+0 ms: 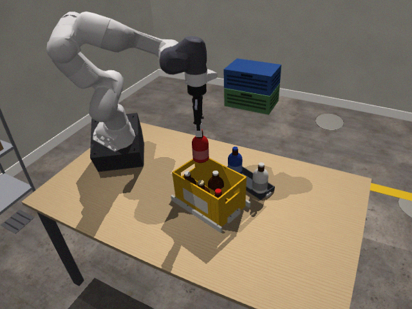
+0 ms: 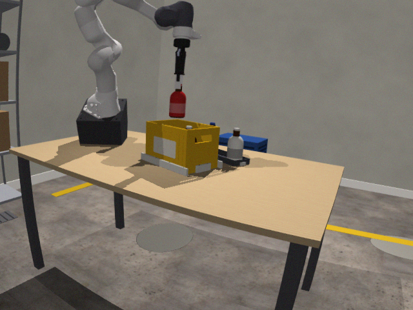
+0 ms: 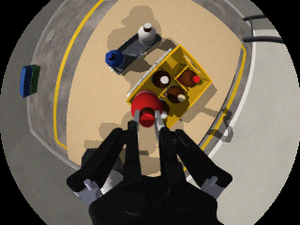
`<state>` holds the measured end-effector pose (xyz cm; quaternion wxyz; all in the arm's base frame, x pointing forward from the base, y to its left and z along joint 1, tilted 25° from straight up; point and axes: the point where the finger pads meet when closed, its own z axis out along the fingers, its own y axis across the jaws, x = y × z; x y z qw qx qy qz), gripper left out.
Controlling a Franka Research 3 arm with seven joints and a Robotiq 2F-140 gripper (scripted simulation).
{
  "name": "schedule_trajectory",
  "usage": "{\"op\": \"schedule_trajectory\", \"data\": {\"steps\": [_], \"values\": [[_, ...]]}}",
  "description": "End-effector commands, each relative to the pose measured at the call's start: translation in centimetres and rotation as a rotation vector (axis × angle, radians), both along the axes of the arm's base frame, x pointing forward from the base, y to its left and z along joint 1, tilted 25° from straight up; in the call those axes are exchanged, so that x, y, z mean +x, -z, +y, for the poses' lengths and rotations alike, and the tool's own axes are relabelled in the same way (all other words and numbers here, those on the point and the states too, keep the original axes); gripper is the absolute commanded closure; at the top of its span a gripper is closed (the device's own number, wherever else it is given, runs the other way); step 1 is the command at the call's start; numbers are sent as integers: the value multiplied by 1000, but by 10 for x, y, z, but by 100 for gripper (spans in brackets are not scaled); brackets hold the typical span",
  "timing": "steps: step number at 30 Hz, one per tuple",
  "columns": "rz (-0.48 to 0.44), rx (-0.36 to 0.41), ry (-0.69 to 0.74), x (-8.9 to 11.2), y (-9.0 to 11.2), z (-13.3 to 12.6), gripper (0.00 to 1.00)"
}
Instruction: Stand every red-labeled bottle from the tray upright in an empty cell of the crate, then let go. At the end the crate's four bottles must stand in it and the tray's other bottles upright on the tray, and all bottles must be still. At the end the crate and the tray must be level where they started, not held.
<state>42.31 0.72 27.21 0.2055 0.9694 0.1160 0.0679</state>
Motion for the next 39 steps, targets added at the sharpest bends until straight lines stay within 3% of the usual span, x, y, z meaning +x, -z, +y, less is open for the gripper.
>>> {"op": "schedule_trajectory", "data": {"steps": [1,39], "values": [[-7,5,-6,2,-3,3,100],[-7,5,-6,1,0,-1,100]]}}
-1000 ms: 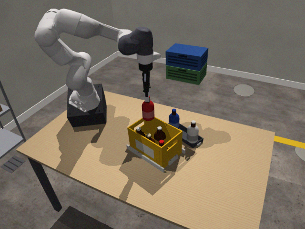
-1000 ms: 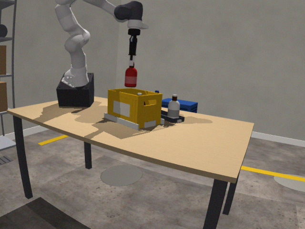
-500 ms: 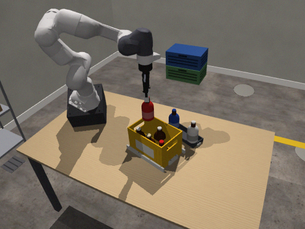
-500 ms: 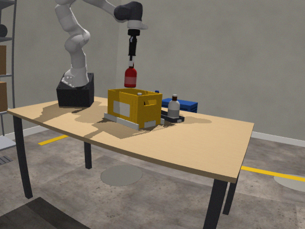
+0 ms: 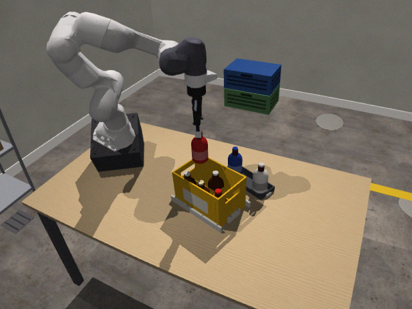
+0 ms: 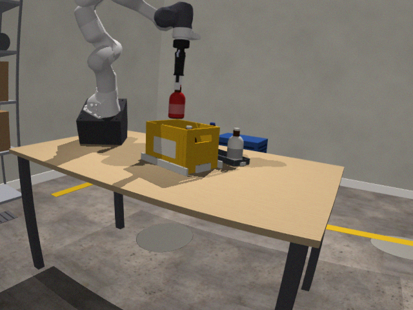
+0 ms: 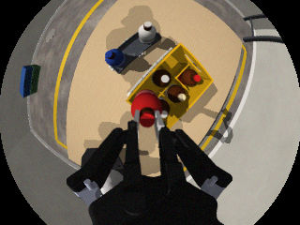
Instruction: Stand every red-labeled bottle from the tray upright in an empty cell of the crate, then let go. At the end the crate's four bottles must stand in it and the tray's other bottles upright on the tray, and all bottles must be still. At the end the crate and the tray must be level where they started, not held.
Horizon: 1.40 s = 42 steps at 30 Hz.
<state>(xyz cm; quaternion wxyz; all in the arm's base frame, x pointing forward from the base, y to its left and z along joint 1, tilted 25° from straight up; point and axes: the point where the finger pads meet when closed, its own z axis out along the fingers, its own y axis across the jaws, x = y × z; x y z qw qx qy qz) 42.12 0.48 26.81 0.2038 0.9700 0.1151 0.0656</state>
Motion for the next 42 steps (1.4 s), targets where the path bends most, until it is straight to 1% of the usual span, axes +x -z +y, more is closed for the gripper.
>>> {"op": "schedule_trajectory", "data": {"steps": [1,29,42], "values": [[-12,2,-8,3,-4,2,100],[-12,2,-8,3,-4,2,100],[-12,2,-8,5,0,0,100]]}}
